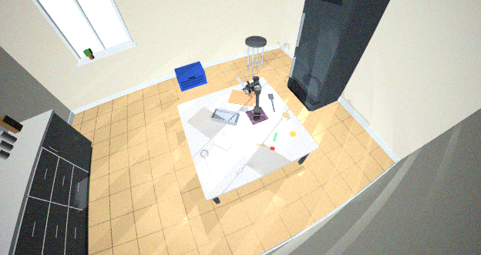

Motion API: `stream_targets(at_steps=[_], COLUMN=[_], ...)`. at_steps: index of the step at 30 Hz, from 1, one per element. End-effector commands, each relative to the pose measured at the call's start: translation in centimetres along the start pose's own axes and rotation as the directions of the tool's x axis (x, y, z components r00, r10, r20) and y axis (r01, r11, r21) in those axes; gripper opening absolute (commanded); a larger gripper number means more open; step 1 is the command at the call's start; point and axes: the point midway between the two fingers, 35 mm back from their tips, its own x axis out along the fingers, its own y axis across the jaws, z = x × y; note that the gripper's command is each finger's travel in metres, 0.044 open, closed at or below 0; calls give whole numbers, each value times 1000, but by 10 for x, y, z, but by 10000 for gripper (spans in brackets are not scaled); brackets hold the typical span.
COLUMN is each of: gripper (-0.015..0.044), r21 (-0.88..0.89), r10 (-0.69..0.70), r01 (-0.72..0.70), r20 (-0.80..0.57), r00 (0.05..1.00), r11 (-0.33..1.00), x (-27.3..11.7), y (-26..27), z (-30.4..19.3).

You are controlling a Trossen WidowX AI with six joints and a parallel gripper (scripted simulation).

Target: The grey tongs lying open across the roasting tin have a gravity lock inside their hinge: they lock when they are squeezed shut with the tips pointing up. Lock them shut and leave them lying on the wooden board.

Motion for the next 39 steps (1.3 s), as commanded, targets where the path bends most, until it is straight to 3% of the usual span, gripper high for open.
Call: stream_targets(at_steps=[1, 12, 24, 30, 39], gripper=[-150, -150, -150, -150, -150], r21=[7, 54, 23, -31, -33], r10=[-37, -93, -16, 58, 60], r01=[36, 77, -3, -63, -65], r20=[112, 476, 784, 873, 875], r00=[993, 874, 620, 485, 481], r11=[999, 996, 1000, 998, 997], x=[8, 22, 19, 13, 13], y=[0, -3, 1, 4, 4], z=[-4, -3, -15, -26, -27])
